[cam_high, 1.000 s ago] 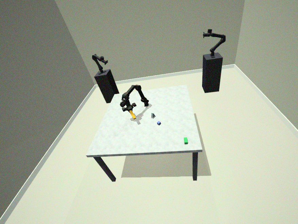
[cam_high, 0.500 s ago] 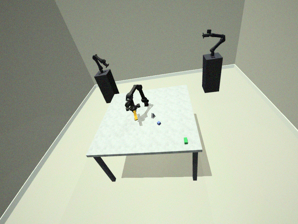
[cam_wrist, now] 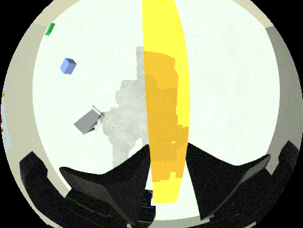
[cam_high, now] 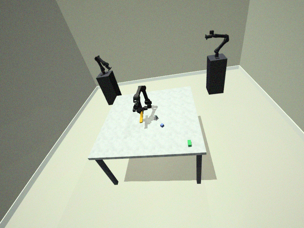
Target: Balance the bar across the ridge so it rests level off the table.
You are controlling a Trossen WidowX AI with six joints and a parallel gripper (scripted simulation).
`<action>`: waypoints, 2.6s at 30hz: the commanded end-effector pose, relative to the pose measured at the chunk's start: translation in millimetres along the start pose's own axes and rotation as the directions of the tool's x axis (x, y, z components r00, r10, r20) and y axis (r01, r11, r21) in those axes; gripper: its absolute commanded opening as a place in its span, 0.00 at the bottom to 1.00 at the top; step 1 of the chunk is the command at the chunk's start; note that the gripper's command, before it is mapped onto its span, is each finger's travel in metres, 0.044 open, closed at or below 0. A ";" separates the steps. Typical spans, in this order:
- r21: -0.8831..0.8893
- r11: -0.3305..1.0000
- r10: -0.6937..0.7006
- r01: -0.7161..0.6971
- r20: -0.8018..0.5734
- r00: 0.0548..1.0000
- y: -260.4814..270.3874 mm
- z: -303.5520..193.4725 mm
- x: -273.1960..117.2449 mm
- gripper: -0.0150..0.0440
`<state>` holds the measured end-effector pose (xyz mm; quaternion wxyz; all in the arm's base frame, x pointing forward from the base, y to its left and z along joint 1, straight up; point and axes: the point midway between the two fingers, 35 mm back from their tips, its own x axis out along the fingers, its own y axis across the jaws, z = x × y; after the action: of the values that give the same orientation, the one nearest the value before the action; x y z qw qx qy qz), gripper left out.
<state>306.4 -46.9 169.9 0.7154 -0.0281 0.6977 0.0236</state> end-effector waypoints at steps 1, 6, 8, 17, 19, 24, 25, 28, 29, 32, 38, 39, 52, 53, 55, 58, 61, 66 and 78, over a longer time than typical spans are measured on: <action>0.063 0.998 0.002 -0.002 0.004 1.000 16.2 -0.2 -0.8 0.25; 0.138 0.990 0.004 -0.005 0.004 1.000 36.1 -0.2 -1.0 0.25; 0.167 0.986 0.005 -0.006 0.004 1.000 43.9 -0.5 -1.0 0.25; 0.297 0.955 0.008 -0.009 0.004 1.000 79.1 -4.1 -1.3 0.25; 0.325 0.946 0.009 -0.010 0.004 1.000 87.0 -5.4 -1.4 0.25; 0.392 0.920 0.011 -0.011 0.004 1.000 106.0 -9.3 -1.6 0.25; 0.405 0.914 0.011 -0.012 0.004 1.000 109.7 -10.2 -1.6 0.25; 0.444 0.896 0.012 -0.012 0.003 1.000 121.1 -12.9 -1.7 0.25; 0.456 0.890 0.013 -0.013 0.003 1.000 124.9 -14.0 -1.8 0.25; 0.494 0.869 0.014 -0.013 0.003 1.000 136.3 -17.2 -1.9 0.25; 0.563 0.826 0.016 -0.014 0.002 1.000 158.4 -24.1 -2.2 0.25; 0.573 0.819 0.016 -0.014 0.002 1.000 162.0 -25.3 -2.2 0.25; 0.639 0.769 0.019 -0.015 0.001 1.000 187.8 -31.8 1.2 0.25; 0.639 0.769 0.019 -0.015 0.001 1.000 188.1 -31.8 2.7 0.25; 0.639 0.769 0.019 -0.015 0.001 1.000 188.8 -31.5 5.9 0.25; 0.639 0.769 0.019 -0.015 0.001 1.000 189.6 -31.2 10.6 0.25; 0.639 0.769 0.019 -0.015 0.001 1.000 189.6 -31.0 15.5 0.25; 0.639 0.769 0.019 -0.015 0.001 1.000 189.6 -30.8 23.8 0.25; 0.639 0.769 0.019 -0.015 0.001 1.000 189.3 -31.1 41.0 0.25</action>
<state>263.2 139.5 131.2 0.6818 0.2219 0.6656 -0.2072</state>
